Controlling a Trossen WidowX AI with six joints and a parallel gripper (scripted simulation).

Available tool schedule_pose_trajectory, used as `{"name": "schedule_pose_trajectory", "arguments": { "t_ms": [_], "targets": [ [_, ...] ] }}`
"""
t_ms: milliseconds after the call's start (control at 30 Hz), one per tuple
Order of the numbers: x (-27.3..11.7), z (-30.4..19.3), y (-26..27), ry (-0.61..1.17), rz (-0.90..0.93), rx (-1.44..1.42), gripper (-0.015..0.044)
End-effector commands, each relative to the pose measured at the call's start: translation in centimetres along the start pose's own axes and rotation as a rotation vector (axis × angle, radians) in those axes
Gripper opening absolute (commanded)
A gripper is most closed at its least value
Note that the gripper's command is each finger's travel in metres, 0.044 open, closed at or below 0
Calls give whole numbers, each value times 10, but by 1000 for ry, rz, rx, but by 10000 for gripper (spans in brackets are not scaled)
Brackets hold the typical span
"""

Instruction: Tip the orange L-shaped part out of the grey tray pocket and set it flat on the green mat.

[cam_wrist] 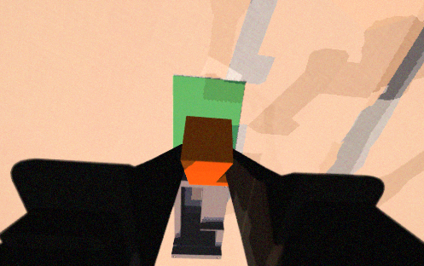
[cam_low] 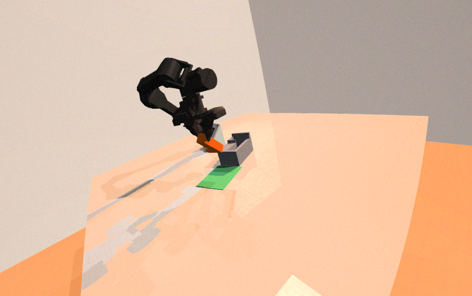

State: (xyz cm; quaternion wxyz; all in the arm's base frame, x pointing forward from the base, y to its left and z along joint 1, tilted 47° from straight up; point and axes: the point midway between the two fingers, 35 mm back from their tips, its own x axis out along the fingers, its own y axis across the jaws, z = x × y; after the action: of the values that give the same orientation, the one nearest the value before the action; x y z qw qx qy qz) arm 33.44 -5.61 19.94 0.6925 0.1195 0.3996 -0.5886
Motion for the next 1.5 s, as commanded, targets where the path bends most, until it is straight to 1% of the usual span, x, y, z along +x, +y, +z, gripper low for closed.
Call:
{"name": "schedule_pose_trajectory", "arguments": {
  "t_ms": [0,1467],
  "targets": [
    [0,3,0,-3,2,-2,0],
    [69,4,-1,0,-16,1,0]
  ]
}}
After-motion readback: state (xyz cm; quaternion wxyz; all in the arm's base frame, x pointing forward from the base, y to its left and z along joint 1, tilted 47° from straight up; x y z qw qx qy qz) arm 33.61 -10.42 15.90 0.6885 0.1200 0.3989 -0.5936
